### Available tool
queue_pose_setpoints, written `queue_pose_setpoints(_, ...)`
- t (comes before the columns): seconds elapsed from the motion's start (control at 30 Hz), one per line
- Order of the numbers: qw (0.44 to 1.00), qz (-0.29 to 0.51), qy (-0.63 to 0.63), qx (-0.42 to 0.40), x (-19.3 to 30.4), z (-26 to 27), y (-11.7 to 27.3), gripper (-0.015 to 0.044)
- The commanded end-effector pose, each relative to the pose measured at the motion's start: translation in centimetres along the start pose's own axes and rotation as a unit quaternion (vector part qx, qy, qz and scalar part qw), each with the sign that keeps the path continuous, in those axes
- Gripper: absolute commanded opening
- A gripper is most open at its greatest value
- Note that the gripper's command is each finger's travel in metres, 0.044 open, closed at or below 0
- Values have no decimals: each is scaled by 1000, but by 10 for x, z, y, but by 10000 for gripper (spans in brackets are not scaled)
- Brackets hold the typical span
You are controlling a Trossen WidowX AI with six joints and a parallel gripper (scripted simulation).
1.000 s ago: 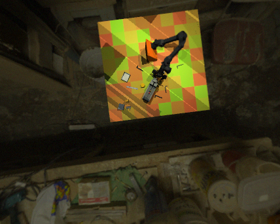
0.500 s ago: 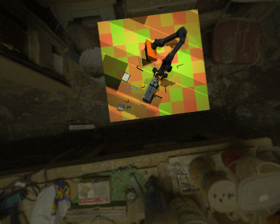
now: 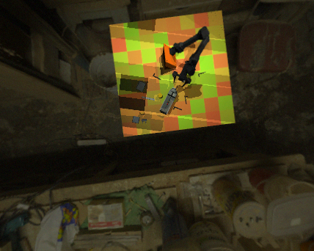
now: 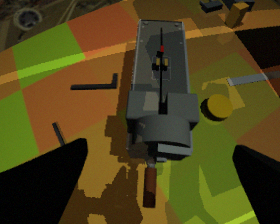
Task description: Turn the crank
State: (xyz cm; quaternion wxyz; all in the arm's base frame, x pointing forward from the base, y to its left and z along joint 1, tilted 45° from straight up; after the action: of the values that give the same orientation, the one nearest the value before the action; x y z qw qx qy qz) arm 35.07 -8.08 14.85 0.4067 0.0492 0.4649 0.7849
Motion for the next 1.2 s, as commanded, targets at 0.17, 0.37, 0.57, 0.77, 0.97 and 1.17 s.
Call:
queue_pose_setpoints(0.17, 999, 14, 40, -32, -31, -13, -24, 440)
queue_pose_setpoints(0.37, 995, 18, 73, -60, -53, -28, -45, 440)
queue_pose_setpoints(0.57, 990, 17, 106, -90, -72, -47, -66, 440)
queue_pose_setpoints(0.77, 984, 13, 135, -116, -87, -66, -86, 440)
queue_pose_setpoints(0.97, 984, 13, 136, -117, -70, -65, -106, 440)
queue_pose_setpoints(1.17, 984, 13, 135, -118, -51, -63, -124, 440)
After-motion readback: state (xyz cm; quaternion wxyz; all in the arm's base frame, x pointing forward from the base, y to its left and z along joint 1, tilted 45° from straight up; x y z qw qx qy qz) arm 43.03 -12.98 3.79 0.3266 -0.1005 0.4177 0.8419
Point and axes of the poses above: the point midway between the two fingers, 35 mm back from their tips, its own y axis back along the fingers, its own z axis across the jaws, x = y × z, the point moved 5 cm from there along y, back along the fingers, and after that the axes turned 6 degrees about y, right-handed, at the moved point
